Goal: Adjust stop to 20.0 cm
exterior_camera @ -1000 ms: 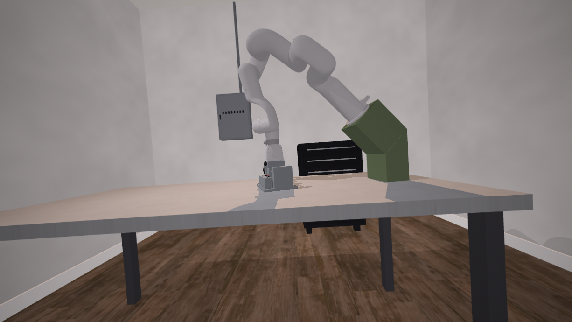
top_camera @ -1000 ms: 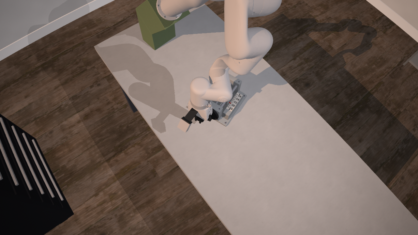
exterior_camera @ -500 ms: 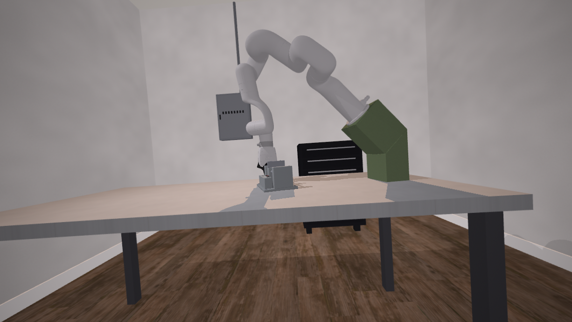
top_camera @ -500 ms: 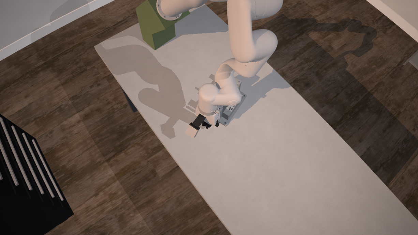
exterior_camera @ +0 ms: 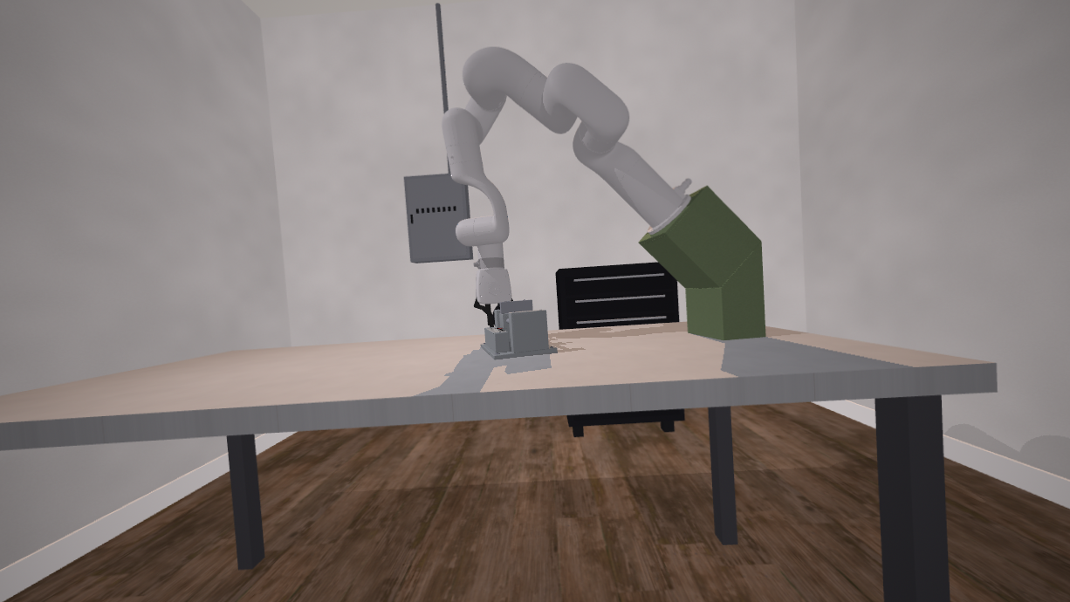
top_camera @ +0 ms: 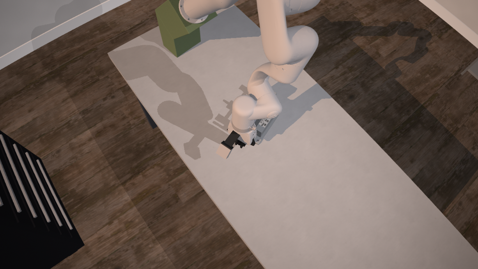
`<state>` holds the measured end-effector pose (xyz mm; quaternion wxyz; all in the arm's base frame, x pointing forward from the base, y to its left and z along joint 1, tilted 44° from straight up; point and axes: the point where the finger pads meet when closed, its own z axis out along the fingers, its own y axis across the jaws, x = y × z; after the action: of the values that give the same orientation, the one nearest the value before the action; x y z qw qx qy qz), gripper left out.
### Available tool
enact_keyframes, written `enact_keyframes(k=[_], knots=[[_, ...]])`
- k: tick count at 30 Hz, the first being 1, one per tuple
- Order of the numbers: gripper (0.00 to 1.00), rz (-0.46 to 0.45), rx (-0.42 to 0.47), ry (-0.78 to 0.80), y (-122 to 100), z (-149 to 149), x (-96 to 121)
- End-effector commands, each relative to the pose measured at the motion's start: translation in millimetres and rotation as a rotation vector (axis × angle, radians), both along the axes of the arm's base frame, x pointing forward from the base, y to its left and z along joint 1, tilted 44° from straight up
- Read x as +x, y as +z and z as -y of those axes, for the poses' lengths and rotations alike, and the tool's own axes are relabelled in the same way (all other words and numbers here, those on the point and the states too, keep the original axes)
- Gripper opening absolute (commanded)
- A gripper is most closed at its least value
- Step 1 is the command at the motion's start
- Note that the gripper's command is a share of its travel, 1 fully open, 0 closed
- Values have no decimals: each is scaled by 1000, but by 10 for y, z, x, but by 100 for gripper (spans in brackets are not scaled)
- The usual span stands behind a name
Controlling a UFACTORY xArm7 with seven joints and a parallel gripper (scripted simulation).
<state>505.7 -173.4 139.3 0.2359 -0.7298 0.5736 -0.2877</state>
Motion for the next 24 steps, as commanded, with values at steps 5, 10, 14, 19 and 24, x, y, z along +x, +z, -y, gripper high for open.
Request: enact_keyframes(k=[5,10,14,19,24], knots=[[6,-2,1,-2,123,7,-87],[6,-2,1,-2,192,19,-214],[6,-2,1,-2,200,44,-359],[6,-2,1,-2,168,66,-452],[6,-2,1,-2,101,92,-538]])
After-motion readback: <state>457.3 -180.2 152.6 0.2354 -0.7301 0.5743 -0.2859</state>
